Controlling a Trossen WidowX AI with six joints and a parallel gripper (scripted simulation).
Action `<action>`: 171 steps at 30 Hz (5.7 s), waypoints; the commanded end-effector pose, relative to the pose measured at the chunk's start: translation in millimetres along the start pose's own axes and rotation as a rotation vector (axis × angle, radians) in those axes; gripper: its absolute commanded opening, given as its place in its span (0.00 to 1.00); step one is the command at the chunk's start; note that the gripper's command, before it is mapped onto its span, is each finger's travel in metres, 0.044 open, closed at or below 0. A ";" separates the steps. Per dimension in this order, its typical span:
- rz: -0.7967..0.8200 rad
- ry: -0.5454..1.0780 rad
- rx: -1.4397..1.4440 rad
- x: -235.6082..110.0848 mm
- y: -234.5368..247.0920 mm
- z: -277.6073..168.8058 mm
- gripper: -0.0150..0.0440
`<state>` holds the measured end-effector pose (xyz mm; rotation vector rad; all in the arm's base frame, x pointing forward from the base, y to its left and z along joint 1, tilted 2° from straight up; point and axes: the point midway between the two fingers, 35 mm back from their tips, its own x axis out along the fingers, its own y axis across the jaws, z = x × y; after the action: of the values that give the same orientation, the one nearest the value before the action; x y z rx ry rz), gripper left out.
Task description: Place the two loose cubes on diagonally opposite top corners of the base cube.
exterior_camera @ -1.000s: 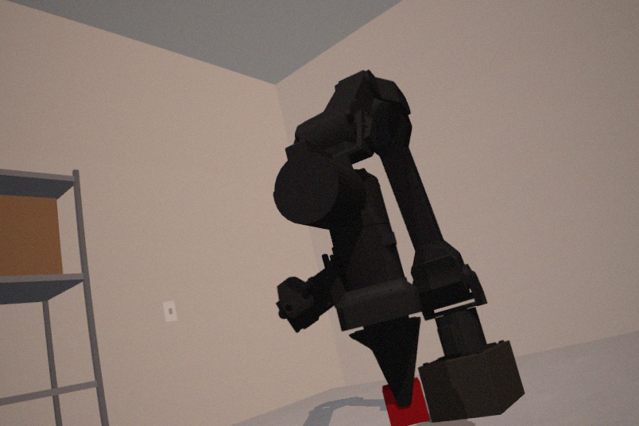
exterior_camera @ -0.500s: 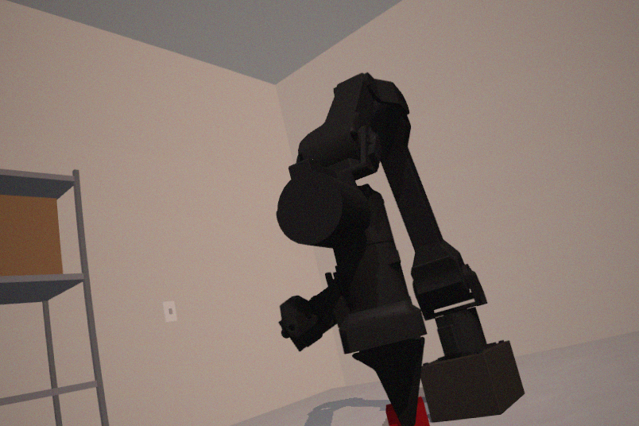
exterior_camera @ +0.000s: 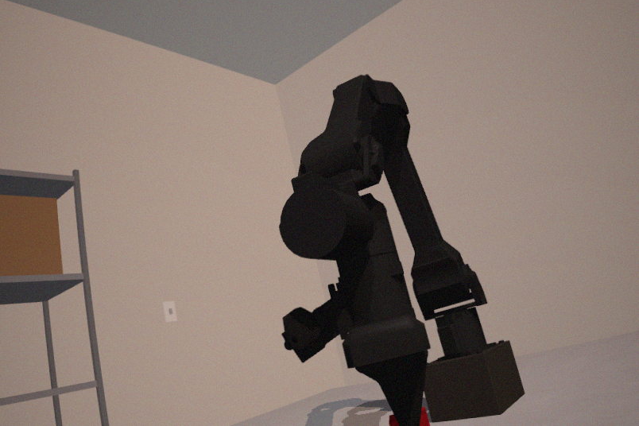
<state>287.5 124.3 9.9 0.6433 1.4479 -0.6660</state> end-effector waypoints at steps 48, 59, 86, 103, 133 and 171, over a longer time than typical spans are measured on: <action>0.000 0.000 -0.001 -29.9 0.0 0.1 0.60; -0.006 0.002 -0.370 -34.2 -13.5 29.3 0.70; -0.008 0.000 -1.539 -56.6 -71.4 111.9 0.70; -0.016 0.004 -2.274 -70.8 -120.5 151.4 0.70; -0.017 0.006 -2.382 8.6 -129.1 157.0 0.70; -0.017 0.006 -2.382 11.6 -126.9 160.3 0.43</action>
<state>294.8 -78.7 -9.7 -1.2055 1.2472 1.1755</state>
